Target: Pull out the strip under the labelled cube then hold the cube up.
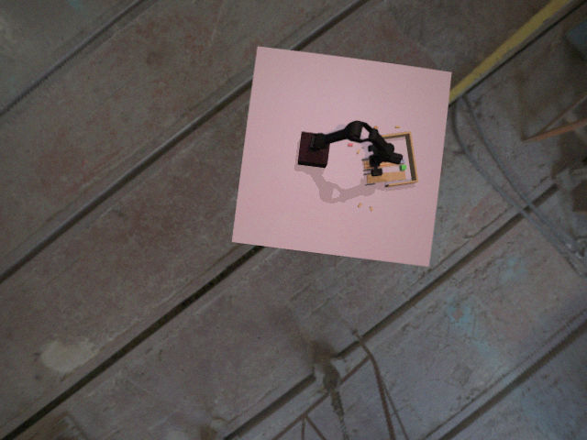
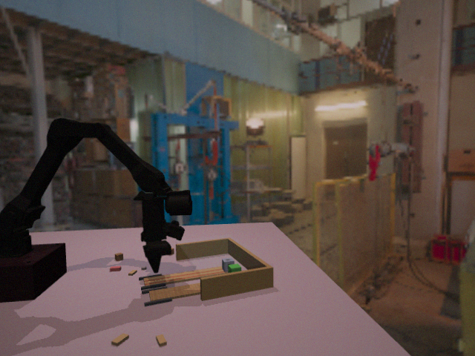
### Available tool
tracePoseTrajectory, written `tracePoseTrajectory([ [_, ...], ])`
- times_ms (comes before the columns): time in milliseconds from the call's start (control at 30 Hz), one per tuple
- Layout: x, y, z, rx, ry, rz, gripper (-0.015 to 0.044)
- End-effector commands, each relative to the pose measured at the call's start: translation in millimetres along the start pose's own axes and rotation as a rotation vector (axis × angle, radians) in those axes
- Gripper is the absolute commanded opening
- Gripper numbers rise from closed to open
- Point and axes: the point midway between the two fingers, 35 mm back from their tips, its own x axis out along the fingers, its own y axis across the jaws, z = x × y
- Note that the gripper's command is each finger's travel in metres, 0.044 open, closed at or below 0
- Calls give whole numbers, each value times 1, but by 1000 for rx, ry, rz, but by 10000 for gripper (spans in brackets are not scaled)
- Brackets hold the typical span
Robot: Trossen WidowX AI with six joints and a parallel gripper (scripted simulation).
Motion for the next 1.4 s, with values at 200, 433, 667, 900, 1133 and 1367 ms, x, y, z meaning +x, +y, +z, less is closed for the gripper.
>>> tracePoseTrajectory([
  [200,18,2,-4,-4,10,2,0],
  [433,22,2,-4,-4,10,2,0],
  [667,22,2,-4,-4,10,2,0],
  [900,23,2,-4,-4,10,2,0],
  [1133,23,2,-4,-4,10,2,0],
  [1367,23,2,-4,-4,10,2,0],
])
